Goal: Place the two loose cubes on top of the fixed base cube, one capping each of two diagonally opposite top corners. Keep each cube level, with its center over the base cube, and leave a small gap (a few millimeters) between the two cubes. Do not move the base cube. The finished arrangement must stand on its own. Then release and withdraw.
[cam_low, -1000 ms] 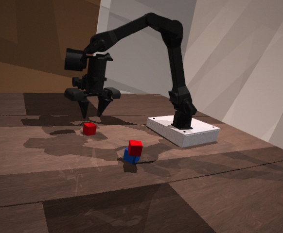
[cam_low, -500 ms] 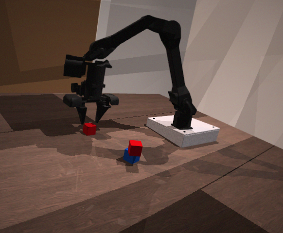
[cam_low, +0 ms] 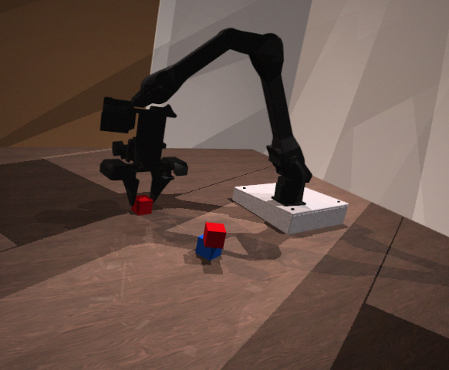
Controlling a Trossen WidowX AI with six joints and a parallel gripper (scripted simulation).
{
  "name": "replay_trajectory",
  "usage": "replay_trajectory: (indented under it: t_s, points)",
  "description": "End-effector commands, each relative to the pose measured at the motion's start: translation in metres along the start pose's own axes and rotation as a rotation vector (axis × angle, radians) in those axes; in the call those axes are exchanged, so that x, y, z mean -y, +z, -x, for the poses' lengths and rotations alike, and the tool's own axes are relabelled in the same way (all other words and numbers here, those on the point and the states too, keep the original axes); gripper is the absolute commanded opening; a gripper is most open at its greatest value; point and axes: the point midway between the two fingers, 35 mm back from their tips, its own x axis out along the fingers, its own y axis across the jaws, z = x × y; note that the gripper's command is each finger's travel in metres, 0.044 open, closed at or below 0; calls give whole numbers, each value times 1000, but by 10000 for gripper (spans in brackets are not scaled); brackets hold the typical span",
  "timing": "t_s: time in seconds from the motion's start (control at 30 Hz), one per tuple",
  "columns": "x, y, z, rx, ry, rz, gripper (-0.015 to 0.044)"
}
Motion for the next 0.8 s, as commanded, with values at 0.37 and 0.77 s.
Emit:
replay_trajectory:
  t_s: [0.37, 0.77]
  points:
    - [-2, 0, 15, -4, -1, 4, 105]
    - [-5, 1, 52, -4, 0, 4, 105]
